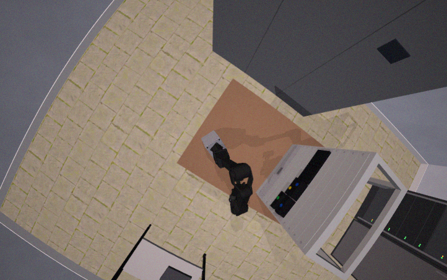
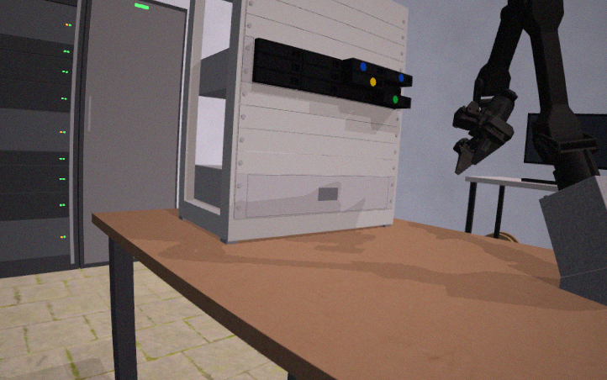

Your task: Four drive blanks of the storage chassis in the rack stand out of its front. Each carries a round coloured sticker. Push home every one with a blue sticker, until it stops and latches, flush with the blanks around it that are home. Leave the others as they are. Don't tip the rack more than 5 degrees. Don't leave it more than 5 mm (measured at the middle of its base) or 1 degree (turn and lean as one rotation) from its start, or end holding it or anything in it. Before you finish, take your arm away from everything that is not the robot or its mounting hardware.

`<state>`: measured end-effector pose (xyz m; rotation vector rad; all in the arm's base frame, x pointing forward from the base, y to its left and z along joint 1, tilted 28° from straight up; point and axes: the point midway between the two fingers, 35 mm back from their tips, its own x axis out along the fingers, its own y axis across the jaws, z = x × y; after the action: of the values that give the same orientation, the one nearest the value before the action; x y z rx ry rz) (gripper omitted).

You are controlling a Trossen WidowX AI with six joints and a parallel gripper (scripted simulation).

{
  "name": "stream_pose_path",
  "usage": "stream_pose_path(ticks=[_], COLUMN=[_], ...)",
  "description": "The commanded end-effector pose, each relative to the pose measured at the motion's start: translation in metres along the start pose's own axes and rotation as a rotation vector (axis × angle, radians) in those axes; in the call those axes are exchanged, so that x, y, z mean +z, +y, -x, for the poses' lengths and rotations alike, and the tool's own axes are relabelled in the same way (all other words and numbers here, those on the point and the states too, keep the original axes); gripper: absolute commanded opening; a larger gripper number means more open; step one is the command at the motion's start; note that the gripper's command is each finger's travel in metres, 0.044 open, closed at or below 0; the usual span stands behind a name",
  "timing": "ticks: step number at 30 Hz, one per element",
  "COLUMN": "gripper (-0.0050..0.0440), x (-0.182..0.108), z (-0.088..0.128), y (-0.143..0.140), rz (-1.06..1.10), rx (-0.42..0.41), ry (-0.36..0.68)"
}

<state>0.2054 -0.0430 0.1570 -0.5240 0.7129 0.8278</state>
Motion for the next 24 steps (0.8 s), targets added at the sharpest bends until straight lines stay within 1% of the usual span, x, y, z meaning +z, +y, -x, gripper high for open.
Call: stream_pose_path(ticks=[1, 17, 18, 24], gripper=[0.04, 0.04, 0.044, 0.044], x=[0.0025, 0.0025, 0.0025, 0.0025], z=[0.0029, 0.0029, 0.0029, 0.0029], y=[-0.0013, -0.0013, -0.0013, -0.0013], rz=[0.013, 0.013, 0.013, 0.013], rx=[-0.014, -0.014, -0.014, -0.014], ry=[0.001, 0.001, 0.001, 0.001])
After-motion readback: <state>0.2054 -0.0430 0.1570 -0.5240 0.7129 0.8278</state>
